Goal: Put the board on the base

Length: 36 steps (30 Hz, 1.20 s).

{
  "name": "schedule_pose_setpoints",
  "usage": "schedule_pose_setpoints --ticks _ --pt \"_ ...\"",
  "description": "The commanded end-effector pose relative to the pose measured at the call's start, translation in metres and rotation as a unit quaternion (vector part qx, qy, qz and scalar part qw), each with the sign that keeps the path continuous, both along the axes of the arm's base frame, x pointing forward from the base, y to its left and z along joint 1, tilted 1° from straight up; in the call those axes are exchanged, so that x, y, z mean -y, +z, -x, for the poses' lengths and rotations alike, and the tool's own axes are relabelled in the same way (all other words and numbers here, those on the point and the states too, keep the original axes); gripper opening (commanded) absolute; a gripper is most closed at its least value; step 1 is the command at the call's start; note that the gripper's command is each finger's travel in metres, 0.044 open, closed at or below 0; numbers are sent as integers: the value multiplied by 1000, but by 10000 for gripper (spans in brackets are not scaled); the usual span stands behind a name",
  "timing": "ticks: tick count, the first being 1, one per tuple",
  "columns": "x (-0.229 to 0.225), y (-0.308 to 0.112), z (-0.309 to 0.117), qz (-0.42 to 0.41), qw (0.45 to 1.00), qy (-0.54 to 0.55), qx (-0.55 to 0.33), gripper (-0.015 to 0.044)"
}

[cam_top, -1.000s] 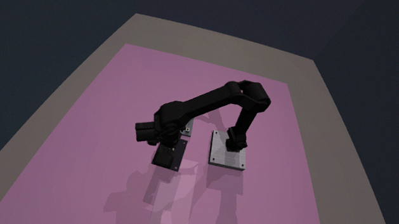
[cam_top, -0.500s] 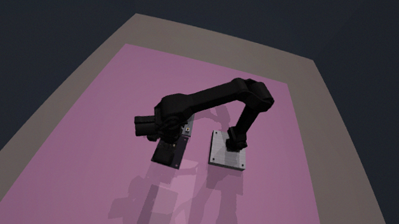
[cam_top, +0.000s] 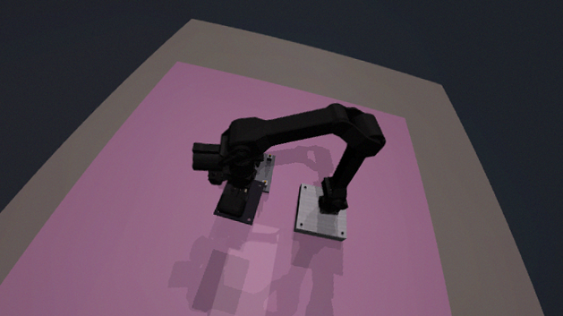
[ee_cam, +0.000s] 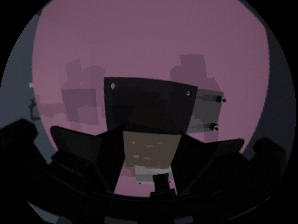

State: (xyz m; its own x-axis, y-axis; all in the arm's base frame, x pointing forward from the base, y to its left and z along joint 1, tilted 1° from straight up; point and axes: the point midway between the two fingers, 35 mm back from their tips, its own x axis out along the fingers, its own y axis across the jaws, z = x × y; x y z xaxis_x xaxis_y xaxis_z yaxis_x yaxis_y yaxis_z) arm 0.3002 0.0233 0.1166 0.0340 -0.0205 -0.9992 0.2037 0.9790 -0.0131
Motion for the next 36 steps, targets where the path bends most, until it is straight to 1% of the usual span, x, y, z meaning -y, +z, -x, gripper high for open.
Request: schedule_pose_setpoints --ticks 1,36 --pt "9 1 0 -1 1000 4 0 0" --pt "101 4 14 5 999 32 -1 0"
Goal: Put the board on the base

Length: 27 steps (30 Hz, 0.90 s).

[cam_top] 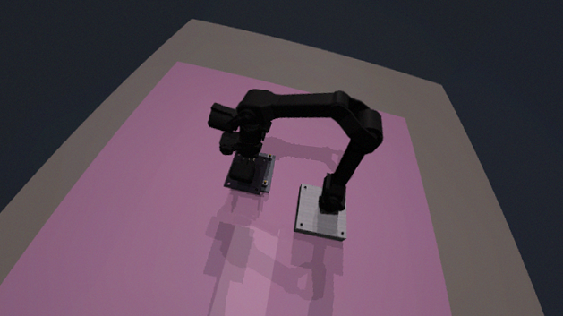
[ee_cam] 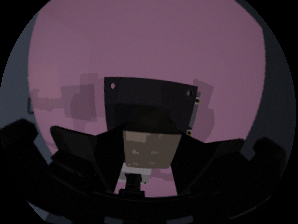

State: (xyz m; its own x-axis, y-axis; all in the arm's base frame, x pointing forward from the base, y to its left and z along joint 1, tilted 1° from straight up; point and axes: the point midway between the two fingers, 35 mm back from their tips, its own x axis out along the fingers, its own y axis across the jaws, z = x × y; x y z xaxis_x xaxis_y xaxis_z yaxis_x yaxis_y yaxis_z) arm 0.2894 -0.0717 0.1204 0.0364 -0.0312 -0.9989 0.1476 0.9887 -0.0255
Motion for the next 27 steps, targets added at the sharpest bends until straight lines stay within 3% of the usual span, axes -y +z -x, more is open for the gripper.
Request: schedule_pose_setpoints --ticks 1,27 --pt "8 0 4 -2 1000 4 -2 0" --pt "55 2 23 4 1000 17 -2 0"
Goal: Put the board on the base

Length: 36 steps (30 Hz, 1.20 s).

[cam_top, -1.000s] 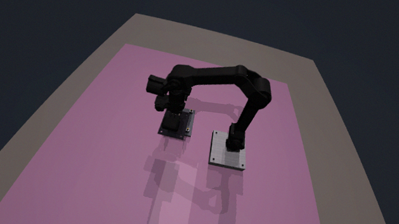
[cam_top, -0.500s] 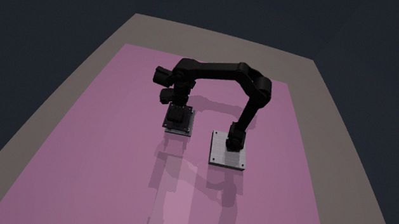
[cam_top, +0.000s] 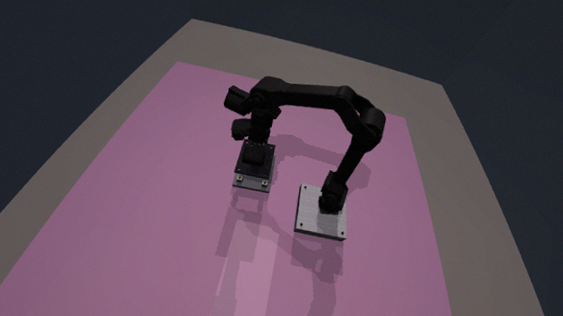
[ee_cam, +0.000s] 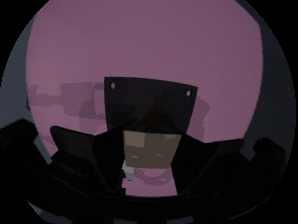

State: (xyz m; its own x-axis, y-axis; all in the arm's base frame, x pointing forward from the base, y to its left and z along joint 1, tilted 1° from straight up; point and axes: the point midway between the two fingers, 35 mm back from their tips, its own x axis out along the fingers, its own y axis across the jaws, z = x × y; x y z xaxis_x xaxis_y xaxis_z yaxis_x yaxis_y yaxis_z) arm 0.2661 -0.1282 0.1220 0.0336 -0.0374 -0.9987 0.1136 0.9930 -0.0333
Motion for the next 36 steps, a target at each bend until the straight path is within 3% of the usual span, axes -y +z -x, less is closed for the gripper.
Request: schedule_pose_setpoints --ticks 1,36 --pt "-1 0 -1 0 1000 0 0 0" --pt "1 -31 3 1 1000 6 -1 0"
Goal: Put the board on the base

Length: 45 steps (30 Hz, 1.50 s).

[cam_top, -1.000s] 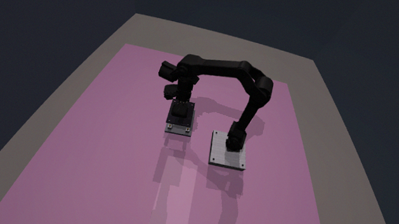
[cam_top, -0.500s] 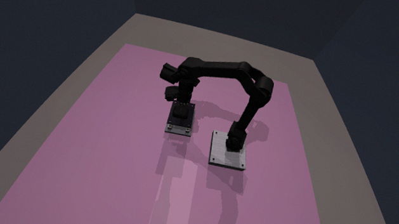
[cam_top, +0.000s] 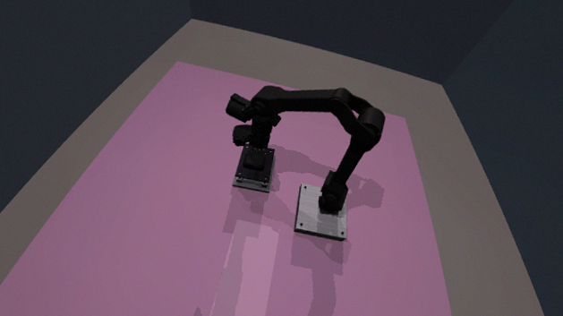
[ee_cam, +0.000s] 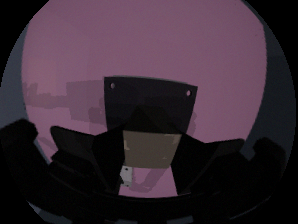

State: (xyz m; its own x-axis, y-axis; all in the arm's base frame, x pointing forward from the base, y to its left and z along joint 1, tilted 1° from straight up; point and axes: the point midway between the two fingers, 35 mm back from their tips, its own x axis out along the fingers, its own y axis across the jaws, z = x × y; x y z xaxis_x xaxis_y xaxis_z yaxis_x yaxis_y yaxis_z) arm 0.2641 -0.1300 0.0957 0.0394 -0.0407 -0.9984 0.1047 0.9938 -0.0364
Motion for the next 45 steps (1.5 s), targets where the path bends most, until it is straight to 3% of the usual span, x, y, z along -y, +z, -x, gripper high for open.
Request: schedule_pose_setpoints --ticks 1,45 --pt "-1 -6 1 -1 1000 2 -3 0" --pt "0 -14 0 0 1000 -3 0 0"
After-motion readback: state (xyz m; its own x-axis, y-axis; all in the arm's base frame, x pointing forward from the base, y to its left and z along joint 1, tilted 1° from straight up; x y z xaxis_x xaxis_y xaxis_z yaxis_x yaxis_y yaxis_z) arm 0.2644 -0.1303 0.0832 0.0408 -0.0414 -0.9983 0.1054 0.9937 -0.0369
